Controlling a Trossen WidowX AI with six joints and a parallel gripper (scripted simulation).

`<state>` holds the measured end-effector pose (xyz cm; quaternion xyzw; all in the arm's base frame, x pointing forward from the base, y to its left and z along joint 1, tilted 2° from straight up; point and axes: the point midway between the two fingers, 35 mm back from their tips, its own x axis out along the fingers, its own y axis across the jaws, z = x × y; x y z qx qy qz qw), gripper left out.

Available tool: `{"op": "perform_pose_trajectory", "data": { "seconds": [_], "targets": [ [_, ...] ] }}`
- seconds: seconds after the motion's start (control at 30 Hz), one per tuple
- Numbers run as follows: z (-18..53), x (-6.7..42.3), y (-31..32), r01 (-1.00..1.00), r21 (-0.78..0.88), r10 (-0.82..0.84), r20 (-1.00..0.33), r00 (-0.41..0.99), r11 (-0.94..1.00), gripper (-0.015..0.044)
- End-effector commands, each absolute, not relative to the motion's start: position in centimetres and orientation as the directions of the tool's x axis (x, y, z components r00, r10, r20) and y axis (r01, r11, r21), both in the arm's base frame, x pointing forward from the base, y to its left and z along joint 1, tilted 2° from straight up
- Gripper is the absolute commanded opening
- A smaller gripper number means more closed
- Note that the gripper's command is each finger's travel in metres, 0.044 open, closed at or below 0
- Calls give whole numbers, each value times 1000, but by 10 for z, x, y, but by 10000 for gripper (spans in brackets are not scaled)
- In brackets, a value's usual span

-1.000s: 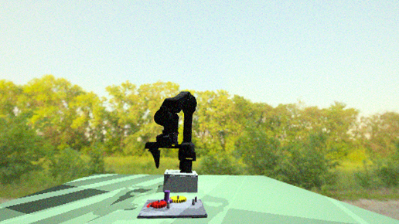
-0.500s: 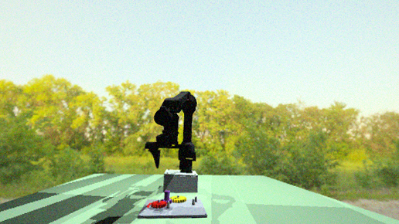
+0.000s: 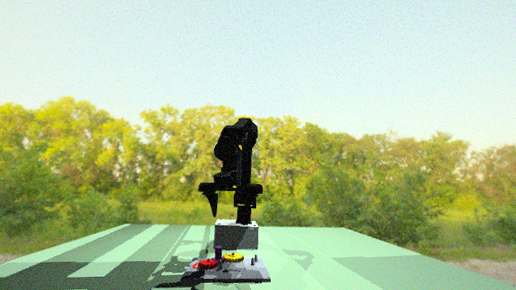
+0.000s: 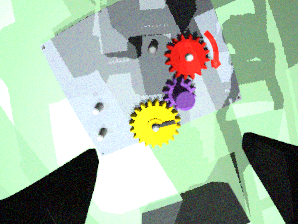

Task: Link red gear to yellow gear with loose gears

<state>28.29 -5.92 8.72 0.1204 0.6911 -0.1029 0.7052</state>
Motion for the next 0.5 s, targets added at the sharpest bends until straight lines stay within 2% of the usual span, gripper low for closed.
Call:
{"op": "perform_pose_trajectory", "data": {
  "seconds": [0.0, 0.2, 0.47],
  "targets": [
    [95, 294, -8, 297, 29, 22, -999, 26, 955, 440],
    [110, 287, 78, 241, 33, 24, -999, 37, 970, 440],
    [125, 247, 180, 260, 45, 39, -999, 27, 965, 440]
  ]
}}
